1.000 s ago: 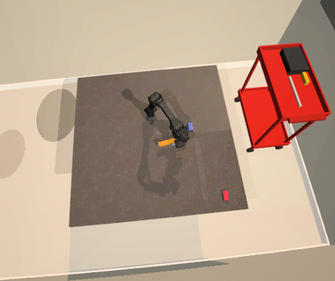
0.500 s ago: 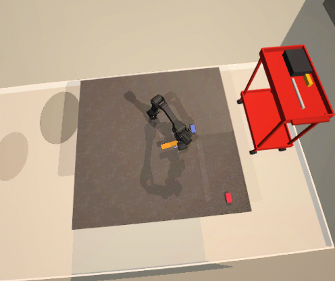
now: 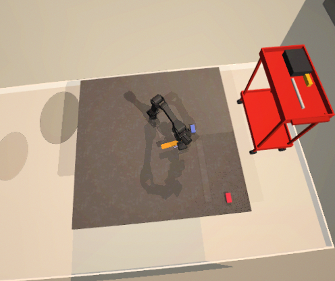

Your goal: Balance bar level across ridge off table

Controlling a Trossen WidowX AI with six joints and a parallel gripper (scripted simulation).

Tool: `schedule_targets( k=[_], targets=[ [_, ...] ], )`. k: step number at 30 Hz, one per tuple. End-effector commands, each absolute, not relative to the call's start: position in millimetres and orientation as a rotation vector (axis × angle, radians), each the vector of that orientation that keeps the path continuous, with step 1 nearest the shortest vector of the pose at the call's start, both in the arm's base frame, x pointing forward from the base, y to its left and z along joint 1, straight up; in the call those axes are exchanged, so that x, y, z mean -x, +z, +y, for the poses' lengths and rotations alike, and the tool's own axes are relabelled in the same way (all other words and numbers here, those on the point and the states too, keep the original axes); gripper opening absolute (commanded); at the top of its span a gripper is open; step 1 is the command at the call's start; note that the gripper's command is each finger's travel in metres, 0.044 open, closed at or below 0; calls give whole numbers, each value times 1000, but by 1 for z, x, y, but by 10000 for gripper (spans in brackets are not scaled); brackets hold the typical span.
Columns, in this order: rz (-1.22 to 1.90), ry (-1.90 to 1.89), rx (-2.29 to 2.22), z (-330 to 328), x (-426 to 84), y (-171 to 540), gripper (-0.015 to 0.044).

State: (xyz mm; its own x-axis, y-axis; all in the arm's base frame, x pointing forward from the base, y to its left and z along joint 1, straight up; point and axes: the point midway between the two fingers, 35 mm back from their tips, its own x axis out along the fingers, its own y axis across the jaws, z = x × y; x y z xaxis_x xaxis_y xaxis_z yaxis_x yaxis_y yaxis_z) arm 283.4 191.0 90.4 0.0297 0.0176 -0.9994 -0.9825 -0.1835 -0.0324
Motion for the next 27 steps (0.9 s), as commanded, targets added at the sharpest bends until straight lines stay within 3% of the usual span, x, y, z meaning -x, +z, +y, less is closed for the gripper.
schedule_targets(
  k=[1,22,27],
  targets=[
    [1083,1327,1347,191,-283,90,172],
    [1083,1327,1347,191,-283,90,185],
    [1083,1327,1347,191,-283,90,316]
  ],
)
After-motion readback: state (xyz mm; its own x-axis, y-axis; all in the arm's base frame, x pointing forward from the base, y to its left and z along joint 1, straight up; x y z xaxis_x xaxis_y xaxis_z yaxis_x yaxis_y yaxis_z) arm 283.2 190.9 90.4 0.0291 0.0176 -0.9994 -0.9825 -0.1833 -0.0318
